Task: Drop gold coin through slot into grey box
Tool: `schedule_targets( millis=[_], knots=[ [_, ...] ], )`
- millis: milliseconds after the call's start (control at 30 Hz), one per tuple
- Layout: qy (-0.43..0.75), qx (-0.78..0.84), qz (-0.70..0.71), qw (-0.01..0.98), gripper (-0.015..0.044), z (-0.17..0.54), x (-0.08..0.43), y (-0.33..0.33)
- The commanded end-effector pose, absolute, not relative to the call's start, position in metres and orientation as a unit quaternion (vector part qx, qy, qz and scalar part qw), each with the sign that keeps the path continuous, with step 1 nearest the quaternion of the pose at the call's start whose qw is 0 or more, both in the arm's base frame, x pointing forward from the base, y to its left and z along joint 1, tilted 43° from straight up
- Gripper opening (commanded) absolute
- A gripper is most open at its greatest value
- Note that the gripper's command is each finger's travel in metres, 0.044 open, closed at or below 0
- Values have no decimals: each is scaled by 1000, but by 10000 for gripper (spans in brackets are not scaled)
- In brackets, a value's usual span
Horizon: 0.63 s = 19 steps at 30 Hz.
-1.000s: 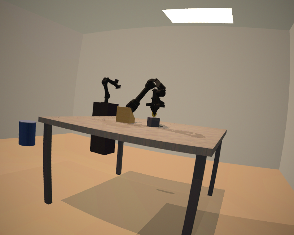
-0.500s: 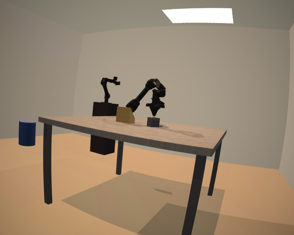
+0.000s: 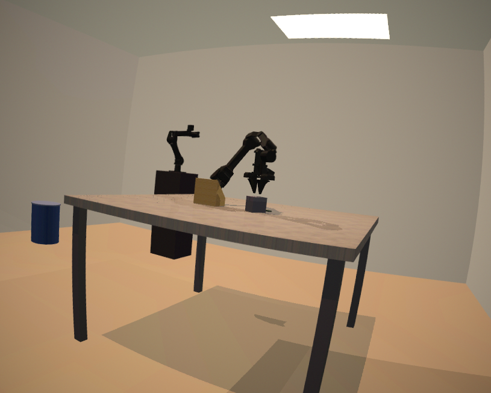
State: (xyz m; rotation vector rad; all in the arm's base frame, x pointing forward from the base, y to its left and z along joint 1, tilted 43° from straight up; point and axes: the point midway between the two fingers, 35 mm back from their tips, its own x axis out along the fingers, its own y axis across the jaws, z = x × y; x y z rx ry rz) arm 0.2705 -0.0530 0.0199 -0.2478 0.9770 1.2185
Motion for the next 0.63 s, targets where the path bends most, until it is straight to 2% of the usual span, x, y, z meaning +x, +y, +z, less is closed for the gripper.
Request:
schedule_targets(
  millis=[0, 200, 600],
  knots=[
    [438, -116, 545, 705, 292, 29, 272, -63],
    [439, -113, 546, 704, 440, 47, 270, -79],
    [439, -110, 548, 704, 440, 64, 267, -92]
  ],
)
